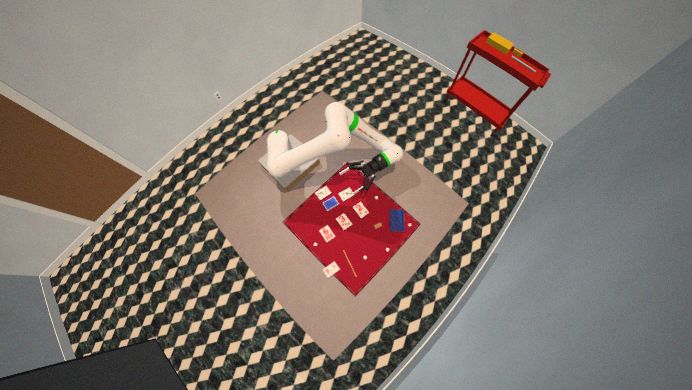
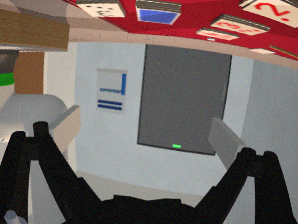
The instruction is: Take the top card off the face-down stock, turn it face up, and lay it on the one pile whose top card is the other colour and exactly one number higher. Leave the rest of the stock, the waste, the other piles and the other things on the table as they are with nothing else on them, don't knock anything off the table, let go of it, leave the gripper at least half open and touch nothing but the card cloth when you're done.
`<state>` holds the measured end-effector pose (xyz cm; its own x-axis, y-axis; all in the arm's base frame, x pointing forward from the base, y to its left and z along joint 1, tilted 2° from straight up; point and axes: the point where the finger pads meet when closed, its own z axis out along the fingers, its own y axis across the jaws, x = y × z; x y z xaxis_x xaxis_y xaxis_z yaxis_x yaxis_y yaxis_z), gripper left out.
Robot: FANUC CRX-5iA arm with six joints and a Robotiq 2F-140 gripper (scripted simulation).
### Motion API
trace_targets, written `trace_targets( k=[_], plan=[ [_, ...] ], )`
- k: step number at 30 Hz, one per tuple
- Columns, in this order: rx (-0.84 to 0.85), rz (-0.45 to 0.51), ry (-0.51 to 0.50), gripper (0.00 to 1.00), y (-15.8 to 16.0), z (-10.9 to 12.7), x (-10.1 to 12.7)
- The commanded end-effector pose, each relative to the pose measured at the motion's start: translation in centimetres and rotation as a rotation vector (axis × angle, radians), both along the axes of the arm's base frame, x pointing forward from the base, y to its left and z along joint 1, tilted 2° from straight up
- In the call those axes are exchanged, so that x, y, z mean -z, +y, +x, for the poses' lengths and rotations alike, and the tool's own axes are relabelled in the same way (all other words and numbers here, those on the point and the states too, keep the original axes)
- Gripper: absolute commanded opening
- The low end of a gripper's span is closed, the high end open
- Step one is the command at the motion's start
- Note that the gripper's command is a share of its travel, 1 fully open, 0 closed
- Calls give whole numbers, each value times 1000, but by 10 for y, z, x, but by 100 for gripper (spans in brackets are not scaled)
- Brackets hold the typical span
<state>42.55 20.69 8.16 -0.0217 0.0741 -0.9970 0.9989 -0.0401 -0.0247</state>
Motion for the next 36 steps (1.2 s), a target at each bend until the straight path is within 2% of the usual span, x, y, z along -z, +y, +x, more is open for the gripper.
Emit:
trace_targets(
  k=[1, 9, 14, 19, 21, 36],
  plan=[
    [0, 4, 0, 100, 0, 0, 0],
    [2, 54, -2, 100, 0, 0, 0],
    [4, 156, -6, 100, 0, 0, 0],
    [8, 310, -12, 100, 0, 0, 0],
    [8, 310, -12, 100, 0, 0, 0],
    [24, 935, -37, 100, 0, 0, 0]
  ],
)
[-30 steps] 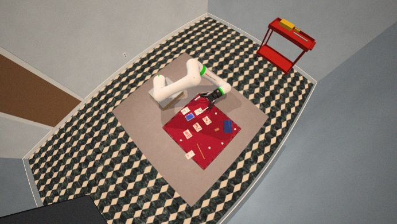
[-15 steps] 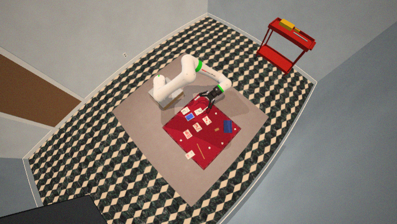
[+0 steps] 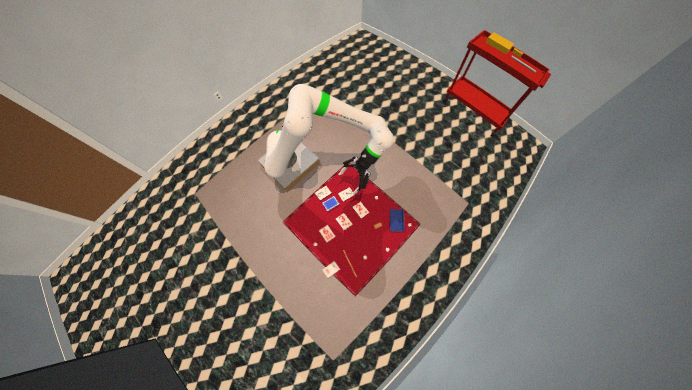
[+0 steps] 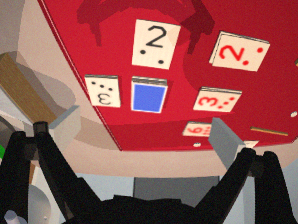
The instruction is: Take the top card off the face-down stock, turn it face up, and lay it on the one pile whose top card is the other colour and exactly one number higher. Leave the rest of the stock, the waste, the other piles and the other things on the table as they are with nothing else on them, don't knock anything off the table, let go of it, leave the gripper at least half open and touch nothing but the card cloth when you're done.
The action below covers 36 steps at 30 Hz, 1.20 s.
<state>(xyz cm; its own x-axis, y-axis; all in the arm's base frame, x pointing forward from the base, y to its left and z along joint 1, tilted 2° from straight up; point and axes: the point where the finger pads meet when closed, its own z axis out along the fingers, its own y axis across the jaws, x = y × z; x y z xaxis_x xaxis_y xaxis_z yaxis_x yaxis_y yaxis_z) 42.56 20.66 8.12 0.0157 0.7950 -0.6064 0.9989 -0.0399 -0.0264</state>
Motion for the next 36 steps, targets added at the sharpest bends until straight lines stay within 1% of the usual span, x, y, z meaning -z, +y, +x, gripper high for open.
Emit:
trace_targets(
  k=[1, 2, 8, 12, 14, 17, 19, 22, 25, 36],
  plan=[
    [3, 90, -4, 100, 0, 0, 0],
    [3, 90, -4, 100, 0, 0, 0],
    [9, 338, -14, 100, 0, 0, 0],
    [13, 483, -19, 100, 0, 0, 0],
    [14, 543, -24, 100, 0, 0, -1],
    [16, 608, -24, 100, 0, 0, 0],
    [16, 608, -24, 100, 0, 0, 0],
    [17, 648, -26, 100, 0, 0, 0],
    [17, 667, -28, 100, 0, 0, 0],
    [36, 671, -35, 100, 0, 0, 0]
  ],
)
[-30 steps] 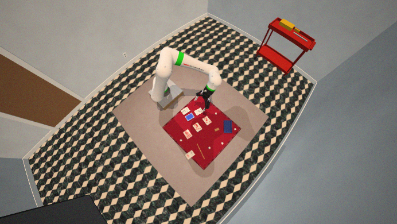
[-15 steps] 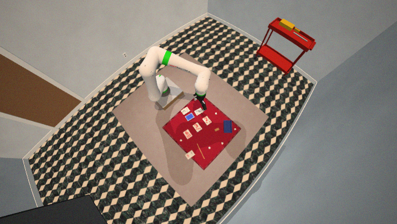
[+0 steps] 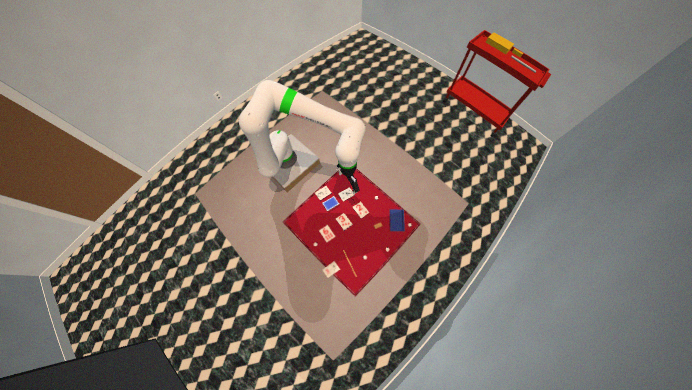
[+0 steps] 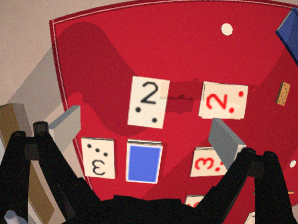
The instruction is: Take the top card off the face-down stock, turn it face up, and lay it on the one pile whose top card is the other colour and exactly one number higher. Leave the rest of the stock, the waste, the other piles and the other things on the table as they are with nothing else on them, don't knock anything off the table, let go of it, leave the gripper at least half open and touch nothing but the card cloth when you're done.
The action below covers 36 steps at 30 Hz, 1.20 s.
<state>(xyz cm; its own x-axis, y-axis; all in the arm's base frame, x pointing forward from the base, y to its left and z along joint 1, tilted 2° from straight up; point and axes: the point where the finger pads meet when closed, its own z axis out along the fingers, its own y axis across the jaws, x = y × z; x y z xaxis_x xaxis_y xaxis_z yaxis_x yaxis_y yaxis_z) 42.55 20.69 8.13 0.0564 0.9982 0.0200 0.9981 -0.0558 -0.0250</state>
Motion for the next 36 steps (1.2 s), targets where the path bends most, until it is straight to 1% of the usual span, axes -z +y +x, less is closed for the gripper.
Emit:
trace_targets(
  k=[1, 5, 9, 10, 12, 13, 14, 17, 19, 20, 28, 29, 30, 32, 34, 35, 36],
  plan=[
    [17, 0, 0, 100, 0, 0, 0],
    [121, -3, 2, 100, 0, 0, 2],
    [307, -7, 6, 100, -1, 1, 6],
    [314, -7, 7, 100, -1, 1, 6],
    [426, -10, 9, 100, -2, 1, 8],
    [445, -11, 9, 100, -2, 1, 8],
    [512, -12, 11, 100, -2, 1, 10],
    [519, -12, 11, 100, -2, 1, 10],
    [656, -16, 14, 100, -3, 1, 12],
    [681, -16, 14, 100, -3, 1, 13],
    [1047, -25, 22, 100, -5, 1, 20],
    [1054, -25, 23, 100, -5, 1, 20],
    [1130, -27, 24, 100, -5, 2, 21],
    [1214, -29, 26, 100, -5, 2, 23],
    [1214, -29, 26, 100, -5, 2, 23],
    [1259, -30, 27, 100, -6, 2, 24],
    [1339, -32, 29, 100, -6, 2, 25]
  ],
)
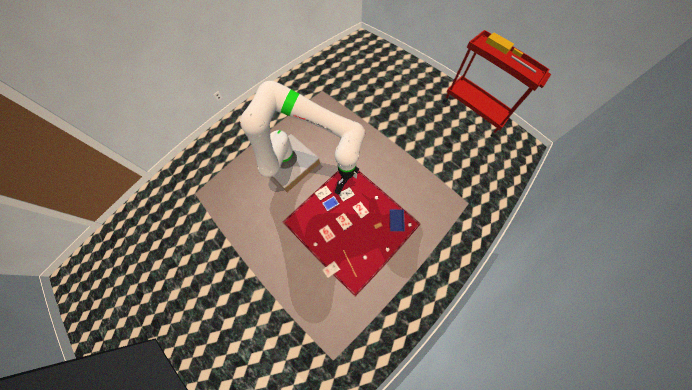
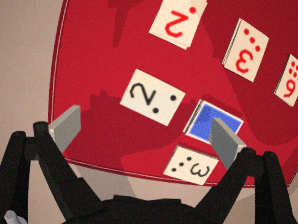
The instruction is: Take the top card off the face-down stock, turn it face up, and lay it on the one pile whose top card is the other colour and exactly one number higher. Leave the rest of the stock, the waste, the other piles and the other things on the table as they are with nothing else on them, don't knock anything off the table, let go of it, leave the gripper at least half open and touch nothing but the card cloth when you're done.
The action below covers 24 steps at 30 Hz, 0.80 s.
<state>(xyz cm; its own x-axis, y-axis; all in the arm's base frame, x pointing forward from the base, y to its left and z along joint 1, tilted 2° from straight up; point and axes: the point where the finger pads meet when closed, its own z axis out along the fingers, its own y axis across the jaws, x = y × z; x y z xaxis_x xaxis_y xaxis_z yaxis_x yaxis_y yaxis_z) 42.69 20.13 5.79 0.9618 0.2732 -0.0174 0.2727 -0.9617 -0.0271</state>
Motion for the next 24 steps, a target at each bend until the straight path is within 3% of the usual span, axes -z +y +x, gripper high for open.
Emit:
trace_targets(
  k=[1, 13, 16, 17, 24],
  plan=[
    [126, -3, 2, 100, -1, 0, 2],
    [648, -15, 14, 100, -3, 1, 12],
    [656, -16, 14, 100, -3, 1, 12],
    [759, -18, 16, 100, -4, 1, 14],
    [1055, -25, 22, 100, -5, 1, 20]
  ],
)
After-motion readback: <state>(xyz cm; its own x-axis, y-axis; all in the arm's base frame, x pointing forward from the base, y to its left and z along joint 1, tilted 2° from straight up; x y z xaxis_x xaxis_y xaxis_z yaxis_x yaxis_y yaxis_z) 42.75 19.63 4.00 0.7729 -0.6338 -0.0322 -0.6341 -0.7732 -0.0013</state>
